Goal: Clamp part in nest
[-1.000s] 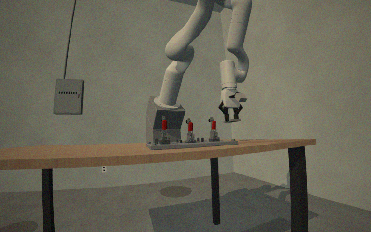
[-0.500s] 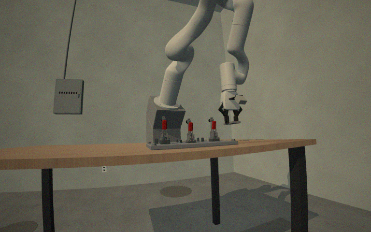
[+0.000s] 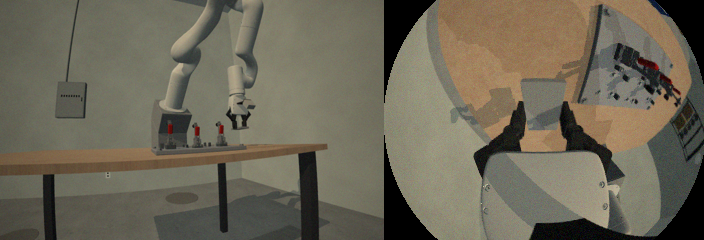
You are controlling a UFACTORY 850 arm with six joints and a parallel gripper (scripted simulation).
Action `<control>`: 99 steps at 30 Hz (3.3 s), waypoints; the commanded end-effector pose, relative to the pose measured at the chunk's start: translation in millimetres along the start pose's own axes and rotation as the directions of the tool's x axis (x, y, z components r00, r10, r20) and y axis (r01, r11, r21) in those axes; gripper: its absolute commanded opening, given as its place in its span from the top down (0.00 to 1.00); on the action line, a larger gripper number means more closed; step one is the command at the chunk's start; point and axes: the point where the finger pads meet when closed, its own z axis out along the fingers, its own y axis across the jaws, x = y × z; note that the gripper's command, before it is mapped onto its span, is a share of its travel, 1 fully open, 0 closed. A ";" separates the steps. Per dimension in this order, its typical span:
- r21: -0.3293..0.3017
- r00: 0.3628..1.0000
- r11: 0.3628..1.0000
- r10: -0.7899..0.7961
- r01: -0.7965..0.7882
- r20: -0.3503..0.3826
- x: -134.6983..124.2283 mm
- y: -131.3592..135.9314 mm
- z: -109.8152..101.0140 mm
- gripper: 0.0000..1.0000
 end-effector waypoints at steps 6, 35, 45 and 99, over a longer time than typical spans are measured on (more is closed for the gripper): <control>0.001 1.000 1.000 0.000 0.000 0.000 0.1 -0.3 0.3 1.00; 0.001 1.000 1.000 0.000 0.000 0.000 0.1 5.0 0.5 1.00; 0.001 1.000 1.000 0.000 0.000 0.000 0.3 33.2 1.6 1.00; 0.001 1.000 1.000 0.000 0.000 0.000 2.1 264.3 10.5 1.00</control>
